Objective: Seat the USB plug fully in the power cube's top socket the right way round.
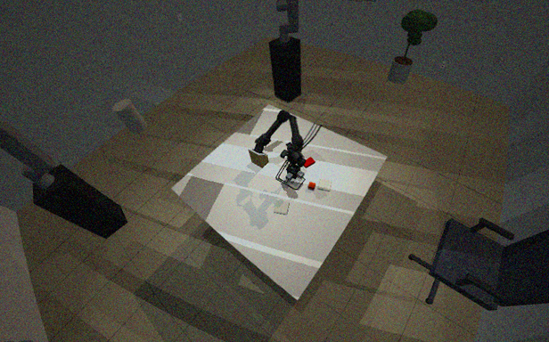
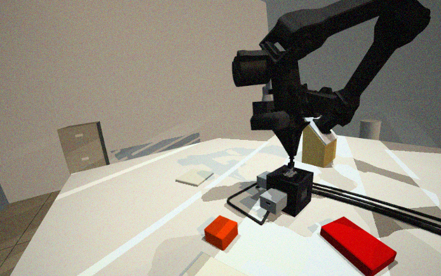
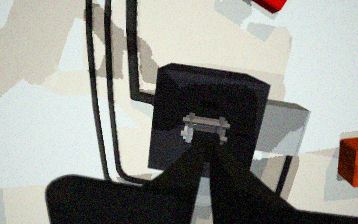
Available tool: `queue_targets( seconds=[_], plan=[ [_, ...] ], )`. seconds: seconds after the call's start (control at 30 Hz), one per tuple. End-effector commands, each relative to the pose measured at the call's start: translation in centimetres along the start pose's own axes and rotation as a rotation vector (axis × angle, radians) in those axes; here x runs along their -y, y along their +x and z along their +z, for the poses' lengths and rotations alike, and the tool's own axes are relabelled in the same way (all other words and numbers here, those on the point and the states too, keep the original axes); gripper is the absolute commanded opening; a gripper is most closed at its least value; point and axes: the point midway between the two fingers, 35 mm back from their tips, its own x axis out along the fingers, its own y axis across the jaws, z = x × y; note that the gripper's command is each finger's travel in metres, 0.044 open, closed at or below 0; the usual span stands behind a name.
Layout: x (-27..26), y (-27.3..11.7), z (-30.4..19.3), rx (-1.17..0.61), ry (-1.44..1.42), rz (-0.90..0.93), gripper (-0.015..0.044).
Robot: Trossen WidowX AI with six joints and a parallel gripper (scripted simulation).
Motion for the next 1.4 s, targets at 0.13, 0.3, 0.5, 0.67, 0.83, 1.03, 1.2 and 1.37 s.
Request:
queue_targets(
  seconds=[0.13, 0.3, 0.5, 0.67, 0.83, 1.03, 1.2, 1.37],
  plan=[
    [0.03, 0.13, 0.02, 0.004, 0.004, -0.002, 0.0000],
    [0.03, 0.19, 0.02, 0.004, 0.004, -0.002, 0.0000],
    [0.03, 0.26, 0.01, 0.004, 0.004, -0.002, 0.0000],
    [0.03, 0.32, 0.00, 0.004, 0.004, -0.002, 0.0000],
    [0.03, 0.38, 0.00, 0.004, 0.004, -0.002, 0.0000],
    [0.03, 0.45, -0.01, 0.004, 0.004, -0.002, 0.0000],
    [0.03, 0.51, -0.01, 0.004, 0.004, -0.002, 0.0000],
    [0.03, 0.57, -0.02, 0.004, 0.004, -0.002, 0.0000]
  ],
)
